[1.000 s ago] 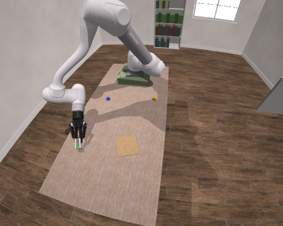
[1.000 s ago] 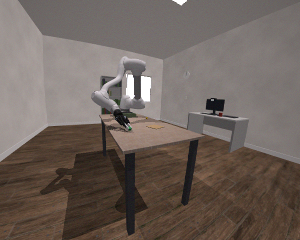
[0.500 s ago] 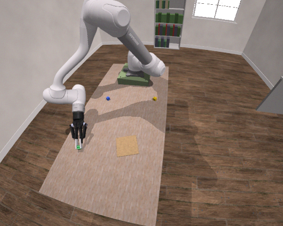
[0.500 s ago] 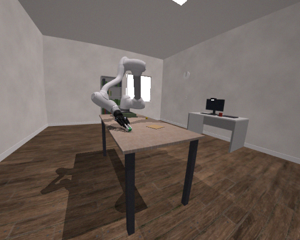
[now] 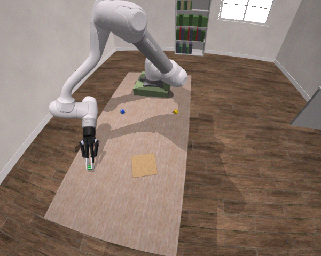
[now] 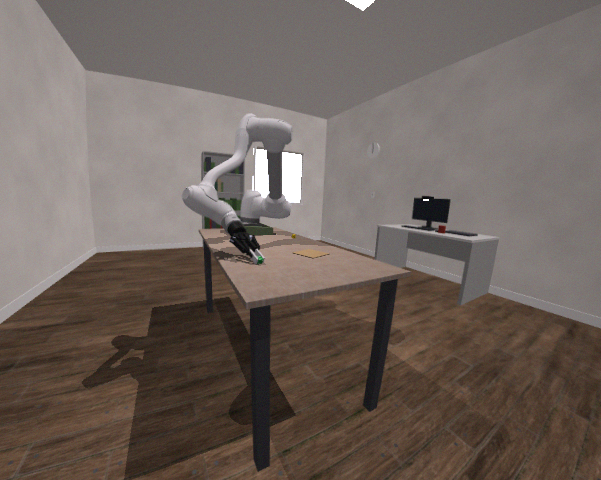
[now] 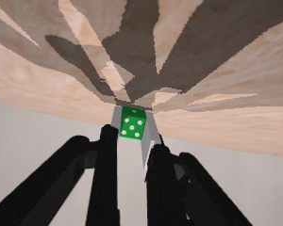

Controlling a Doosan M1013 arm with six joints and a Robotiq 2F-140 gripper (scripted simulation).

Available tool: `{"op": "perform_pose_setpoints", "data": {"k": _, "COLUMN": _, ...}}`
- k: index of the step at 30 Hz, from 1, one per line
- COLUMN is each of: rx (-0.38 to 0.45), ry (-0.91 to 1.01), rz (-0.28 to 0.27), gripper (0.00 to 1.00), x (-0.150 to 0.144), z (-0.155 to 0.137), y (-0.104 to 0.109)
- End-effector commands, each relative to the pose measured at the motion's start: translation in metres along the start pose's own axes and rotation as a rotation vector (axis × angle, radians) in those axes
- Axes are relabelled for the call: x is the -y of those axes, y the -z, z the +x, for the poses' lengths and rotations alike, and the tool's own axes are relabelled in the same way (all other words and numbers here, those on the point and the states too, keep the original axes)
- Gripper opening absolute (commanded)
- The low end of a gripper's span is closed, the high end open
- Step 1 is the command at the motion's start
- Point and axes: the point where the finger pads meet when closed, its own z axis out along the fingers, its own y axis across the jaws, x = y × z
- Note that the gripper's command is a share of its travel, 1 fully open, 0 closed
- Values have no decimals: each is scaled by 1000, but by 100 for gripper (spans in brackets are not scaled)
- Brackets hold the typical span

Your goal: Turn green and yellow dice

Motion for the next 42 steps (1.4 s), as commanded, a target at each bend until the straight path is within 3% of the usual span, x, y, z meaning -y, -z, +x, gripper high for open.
{"op": "perform_pose_setpoints", "data": {"k": 1, "rx": 0, "ry": 0, "rz": 0, "gripper": 21, "x": 0, "z": 0, "y": 0}}
{"op": "perform_pose_setpoints", "data": {"k": 33, "rx": 0, "ry": 0, "rz": 0, "gripper": 21, "x": 0, "z": 0, "y": 0}}
{"op": "perform_pose_setpoints", "data": {"k": 42, "rx": 0, "ry": 0, "rz": 0, "gripper": 28, "x": 0, "z": 0, "y": 0}}
